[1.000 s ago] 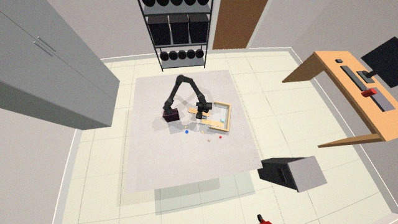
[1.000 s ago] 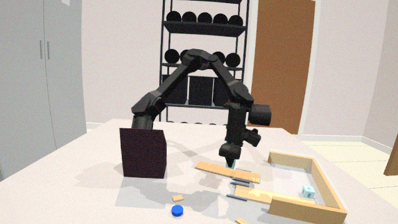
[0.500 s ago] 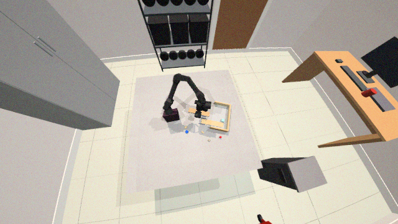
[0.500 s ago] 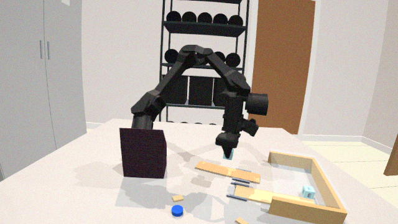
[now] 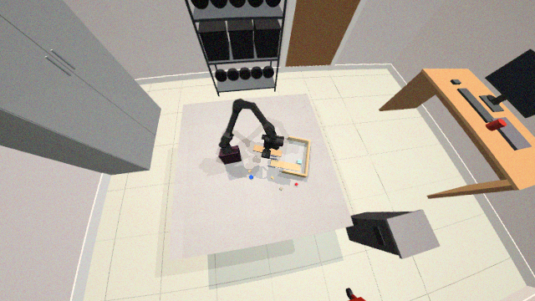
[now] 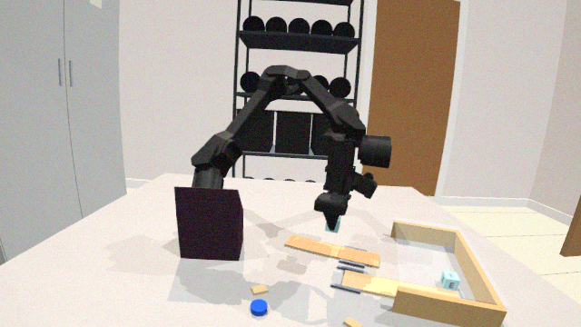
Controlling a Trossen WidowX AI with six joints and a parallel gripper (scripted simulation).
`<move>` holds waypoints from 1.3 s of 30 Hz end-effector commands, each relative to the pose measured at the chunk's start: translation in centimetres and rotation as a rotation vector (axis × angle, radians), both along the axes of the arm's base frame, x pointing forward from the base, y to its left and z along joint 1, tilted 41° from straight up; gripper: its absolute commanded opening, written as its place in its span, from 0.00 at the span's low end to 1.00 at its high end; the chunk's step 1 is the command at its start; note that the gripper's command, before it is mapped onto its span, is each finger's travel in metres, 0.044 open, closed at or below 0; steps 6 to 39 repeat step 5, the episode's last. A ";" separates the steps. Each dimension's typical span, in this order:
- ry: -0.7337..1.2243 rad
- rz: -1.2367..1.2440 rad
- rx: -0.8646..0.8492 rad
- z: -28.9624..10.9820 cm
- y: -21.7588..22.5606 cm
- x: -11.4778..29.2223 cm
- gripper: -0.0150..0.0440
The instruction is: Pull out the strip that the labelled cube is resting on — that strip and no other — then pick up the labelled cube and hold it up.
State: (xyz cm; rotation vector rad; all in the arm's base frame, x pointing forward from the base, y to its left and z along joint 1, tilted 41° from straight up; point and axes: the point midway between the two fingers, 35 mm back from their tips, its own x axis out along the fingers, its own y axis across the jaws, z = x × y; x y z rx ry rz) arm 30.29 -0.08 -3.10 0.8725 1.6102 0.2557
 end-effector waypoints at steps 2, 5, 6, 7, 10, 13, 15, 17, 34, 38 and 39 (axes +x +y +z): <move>-0.003 0.005 -0.003 0.0 0.0 0.0 0.25; -0.003 0.005 -0.003 0.0 0.0 0.0 0.25; -0.003 0.005 -0.003 0.0 0.0 0.0 0.25; -0.003 0.005 -0.003 0.0 0.0 0.0 0.25; -0.003 0.005 -0.003 0.0 0.0 0.0 0.25; -0.003 0.005 -0.003 0.0 0.0 0.0 0.25; -0.003 0.005 -0.003 0.0 0.0 0.0 0.25; -0.003 0.005 -0.003 0.0 0.0 0.0 0.25; -0.003 0.005 -0.003 0.0 0.0 0.0 0.25; -0.003 0.005 -0.003 0.0 0.0 0.0 0.25; -0.003 0.005 -0.003 0.0 0.0 0.0 0.25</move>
